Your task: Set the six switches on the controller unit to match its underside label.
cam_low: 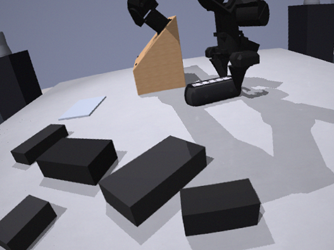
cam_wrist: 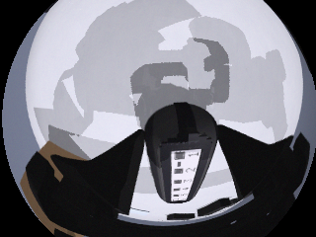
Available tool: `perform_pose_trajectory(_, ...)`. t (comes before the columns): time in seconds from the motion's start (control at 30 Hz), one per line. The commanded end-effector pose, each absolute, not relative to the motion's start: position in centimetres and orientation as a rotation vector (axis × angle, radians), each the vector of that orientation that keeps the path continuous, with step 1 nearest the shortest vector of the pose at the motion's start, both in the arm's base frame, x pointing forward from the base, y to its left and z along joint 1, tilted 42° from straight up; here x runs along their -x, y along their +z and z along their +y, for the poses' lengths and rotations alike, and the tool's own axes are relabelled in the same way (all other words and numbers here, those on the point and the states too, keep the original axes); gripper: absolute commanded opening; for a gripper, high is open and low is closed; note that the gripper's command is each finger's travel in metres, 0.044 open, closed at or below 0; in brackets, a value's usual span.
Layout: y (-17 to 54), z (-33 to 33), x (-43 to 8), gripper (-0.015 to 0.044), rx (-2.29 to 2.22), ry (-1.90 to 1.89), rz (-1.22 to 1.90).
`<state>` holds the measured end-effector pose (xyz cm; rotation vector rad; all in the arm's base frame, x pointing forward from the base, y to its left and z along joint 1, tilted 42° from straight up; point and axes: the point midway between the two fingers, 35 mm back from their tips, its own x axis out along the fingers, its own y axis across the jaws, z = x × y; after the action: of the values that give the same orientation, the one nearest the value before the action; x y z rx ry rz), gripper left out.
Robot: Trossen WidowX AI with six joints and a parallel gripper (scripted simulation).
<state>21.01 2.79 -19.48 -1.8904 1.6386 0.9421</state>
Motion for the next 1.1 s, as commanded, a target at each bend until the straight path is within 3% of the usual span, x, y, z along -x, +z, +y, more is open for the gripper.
perform_pose_trajectory(0.0, -19.1, 2.9, -21.1, 0.0335, 1.892, 0.937, 1.639)
perform_pose_trajectory(1.07, -16.7, 3.9, -21.1, 0.0335, 1.891, 0.938, 1.639)
